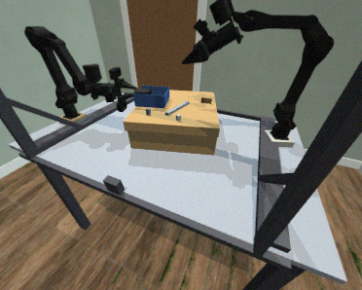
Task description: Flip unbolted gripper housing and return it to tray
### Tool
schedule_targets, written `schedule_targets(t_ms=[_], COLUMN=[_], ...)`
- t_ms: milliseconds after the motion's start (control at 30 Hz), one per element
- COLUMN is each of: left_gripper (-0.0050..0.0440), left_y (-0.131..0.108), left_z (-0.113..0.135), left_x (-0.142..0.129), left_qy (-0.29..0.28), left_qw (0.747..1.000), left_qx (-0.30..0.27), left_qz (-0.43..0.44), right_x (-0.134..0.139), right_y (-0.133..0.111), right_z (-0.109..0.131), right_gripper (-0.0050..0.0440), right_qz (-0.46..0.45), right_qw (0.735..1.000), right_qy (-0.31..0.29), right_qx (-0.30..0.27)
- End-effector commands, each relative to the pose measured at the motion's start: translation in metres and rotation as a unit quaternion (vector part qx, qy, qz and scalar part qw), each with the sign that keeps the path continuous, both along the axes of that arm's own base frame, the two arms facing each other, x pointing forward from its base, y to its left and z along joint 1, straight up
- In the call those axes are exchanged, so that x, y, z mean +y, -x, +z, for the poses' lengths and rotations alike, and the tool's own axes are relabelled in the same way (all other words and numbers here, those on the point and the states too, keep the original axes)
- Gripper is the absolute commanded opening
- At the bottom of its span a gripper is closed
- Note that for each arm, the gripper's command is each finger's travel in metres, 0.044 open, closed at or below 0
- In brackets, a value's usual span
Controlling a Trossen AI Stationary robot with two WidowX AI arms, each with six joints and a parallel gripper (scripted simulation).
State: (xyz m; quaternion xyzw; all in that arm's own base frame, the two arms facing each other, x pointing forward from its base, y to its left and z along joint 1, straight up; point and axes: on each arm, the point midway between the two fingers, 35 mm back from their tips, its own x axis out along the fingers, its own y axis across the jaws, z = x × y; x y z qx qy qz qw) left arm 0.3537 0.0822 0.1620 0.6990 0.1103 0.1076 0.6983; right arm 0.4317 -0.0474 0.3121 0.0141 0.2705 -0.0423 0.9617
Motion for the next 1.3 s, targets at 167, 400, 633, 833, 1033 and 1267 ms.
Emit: schedule_targets(t_ms=[167,400,633,833,1033,1267], left_gripper=[0.0114,0.0114,0.0114,0.0114,0.0114,0.0114], left_y=[-0.001,-0.001,0.000,0.001,0.002,0.003], left_z=[0.020,0.025,0.032,0.037,0.041,0.044], left_x=[0.000,0.000,0.000,0.000,0.000,-0.001], left_qy=[-0.002,-0.002,-0.002,-0.002,-0.002,-0.002], left_qw=[1.000,1.000,1.000,1.000,1.000,1.000], left_qx=[-0.013,-0.013,-0.013,-0.013,-0.013,-0.013], left_qz=[0.000,0.000,0.000,0.000,0.000,0.000], right_x=[0.000,0.000,0.000,0.000,0.000,0.000], right_y=[0.003,0.003,0.003,0.003,0.003,0.003], right_z=[0.013,0.013,0.013,0.013,0.013,0.013], right_gripper=[0.0437,0.0437,0.0437,0.0437,0.0437,0.0437], right_qz=[0.000,0.000,0.000,0.000,0.000,0.000], right_qw=[1.000,1.000,1.000,1.000,1.000,1.000], right_qy=[0.004,0.004,0.004,0.004,0.004,0.004], right_qx=[-0.015,-0.015,-0.015,-0.015,-0.015,-0.015])
